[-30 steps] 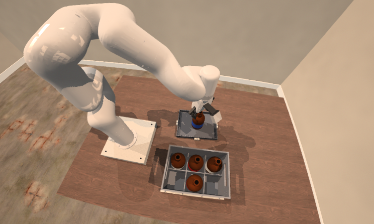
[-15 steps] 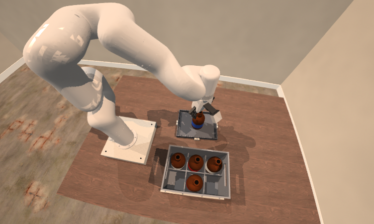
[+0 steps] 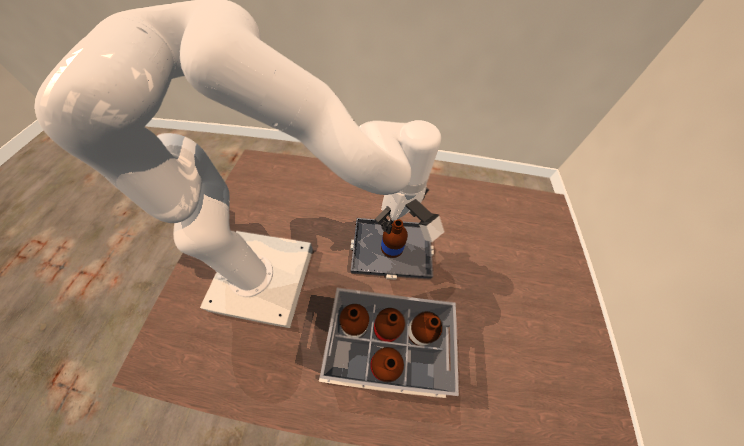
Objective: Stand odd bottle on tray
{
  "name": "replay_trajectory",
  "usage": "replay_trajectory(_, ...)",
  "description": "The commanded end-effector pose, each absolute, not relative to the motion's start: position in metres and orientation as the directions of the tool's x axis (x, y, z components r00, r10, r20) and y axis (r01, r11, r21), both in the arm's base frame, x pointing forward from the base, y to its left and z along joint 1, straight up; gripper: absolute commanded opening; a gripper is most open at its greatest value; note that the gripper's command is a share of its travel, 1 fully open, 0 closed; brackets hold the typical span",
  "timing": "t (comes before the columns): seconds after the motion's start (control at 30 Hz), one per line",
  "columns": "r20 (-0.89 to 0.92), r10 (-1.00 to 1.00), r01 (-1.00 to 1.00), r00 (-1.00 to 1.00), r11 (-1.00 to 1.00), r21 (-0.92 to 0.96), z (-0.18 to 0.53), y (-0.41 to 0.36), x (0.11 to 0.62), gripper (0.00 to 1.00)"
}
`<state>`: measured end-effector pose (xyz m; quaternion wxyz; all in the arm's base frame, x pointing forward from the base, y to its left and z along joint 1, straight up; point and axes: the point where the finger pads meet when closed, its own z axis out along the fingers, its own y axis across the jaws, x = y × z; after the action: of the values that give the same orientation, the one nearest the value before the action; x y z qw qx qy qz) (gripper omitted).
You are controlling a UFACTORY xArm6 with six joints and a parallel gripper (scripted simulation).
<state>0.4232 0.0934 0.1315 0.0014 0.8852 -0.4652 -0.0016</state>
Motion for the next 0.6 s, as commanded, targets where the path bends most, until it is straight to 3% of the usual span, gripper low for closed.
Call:
replay_trajectory(0.0, 0.0, -0.824, -0.824, 0.567, -0.567, 0.0, 0.139, 0.094, 0.424, 1.0)
replay_trajectory(0.57, 0.0, -0.824, -0.824, 0.567, -0.567, 0.0, 0.178, 0.094, 0.424, 1.0)
